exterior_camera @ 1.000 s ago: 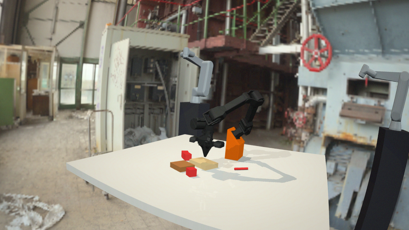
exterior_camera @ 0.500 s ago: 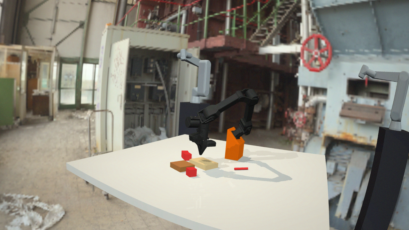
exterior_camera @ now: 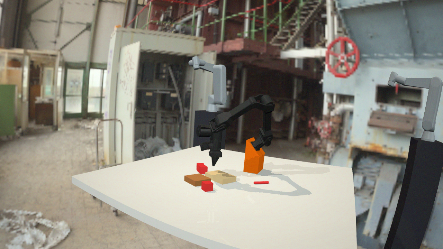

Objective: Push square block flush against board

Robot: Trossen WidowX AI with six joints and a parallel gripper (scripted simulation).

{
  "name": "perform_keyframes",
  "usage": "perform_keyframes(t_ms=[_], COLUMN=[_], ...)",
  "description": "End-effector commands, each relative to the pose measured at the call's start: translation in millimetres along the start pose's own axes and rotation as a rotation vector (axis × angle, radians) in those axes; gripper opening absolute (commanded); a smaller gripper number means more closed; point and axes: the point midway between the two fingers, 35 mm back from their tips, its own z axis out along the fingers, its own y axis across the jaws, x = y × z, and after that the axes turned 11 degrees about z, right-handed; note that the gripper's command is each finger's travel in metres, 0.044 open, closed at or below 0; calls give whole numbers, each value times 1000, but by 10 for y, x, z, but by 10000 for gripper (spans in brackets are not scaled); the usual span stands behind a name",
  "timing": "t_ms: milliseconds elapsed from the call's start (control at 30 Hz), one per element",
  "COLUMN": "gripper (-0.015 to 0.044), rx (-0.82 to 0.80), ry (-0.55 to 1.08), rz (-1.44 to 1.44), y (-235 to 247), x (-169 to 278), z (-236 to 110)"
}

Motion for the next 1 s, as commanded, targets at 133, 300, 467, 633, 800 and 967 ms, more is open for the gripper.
perform_keyframes(t_ms=[133, 300, 467, 633, 800, 967], gripper=[0, 0, 0, 0, 0, 0], rx=[6, 8, 10, 14, 15, 17], ry=[4, 9, 14, 20, 22, 27], rz=[260, 431, 601, 771, 838, 903], y=[-160, -264, -369, -475, -517, -552], x=[-108, -171, -228, -279, -299, -303], z=[16, 28, 44, 61, 69, 513])
